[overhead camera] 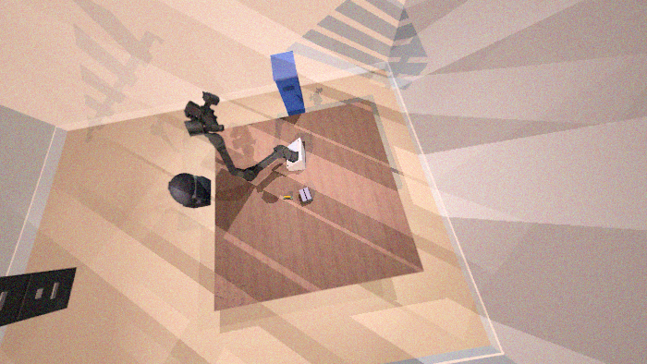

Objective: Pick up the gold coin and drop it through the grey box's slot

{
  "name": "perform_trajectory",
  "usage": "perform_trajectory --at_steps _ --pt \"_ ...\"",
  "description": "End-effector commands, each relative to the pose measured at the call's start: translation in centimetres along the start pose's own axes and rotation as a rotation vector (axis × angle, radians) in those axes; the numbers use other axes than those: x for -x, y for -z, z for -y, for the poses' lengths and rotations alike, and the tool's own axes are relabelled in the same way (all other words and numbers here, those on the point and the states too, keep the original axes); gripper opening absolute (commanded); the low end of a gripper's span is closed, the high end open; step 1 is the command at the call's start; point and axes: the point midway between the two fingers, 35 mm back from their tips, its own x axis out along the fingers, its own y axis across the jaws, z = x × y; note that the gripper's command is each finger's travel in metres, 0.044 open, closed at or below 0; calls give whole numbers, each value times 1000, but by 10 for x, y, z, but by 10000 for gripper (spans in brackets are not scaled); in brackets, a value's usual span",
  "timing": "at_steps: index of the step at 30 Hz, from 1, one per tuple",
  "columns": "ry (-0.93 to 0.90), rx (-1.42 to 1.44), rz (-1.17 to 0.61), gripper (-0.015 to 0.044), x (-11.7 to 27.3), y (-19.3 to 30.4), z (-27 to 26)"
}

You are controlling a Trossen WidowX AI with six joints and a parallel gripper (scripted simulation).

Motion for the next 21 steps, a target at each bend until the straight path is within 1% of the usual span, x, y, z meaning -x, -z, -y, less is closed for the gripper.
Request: perform_trajectory --at_steps 1,3,5,9,12,15,21 --pt "10 2 0 374 0 0 3" --pt "94 16 -3 321 -2 4 25" --pt "220 36 -11 269 -2 9 58" --pt "472 76 -39 164 13 19 123" --pt "659 102 -70 161 35 27 168" --pt "845 123 -109 161 64 35 208" --pt "1206 127 -210 161 143 52 268"
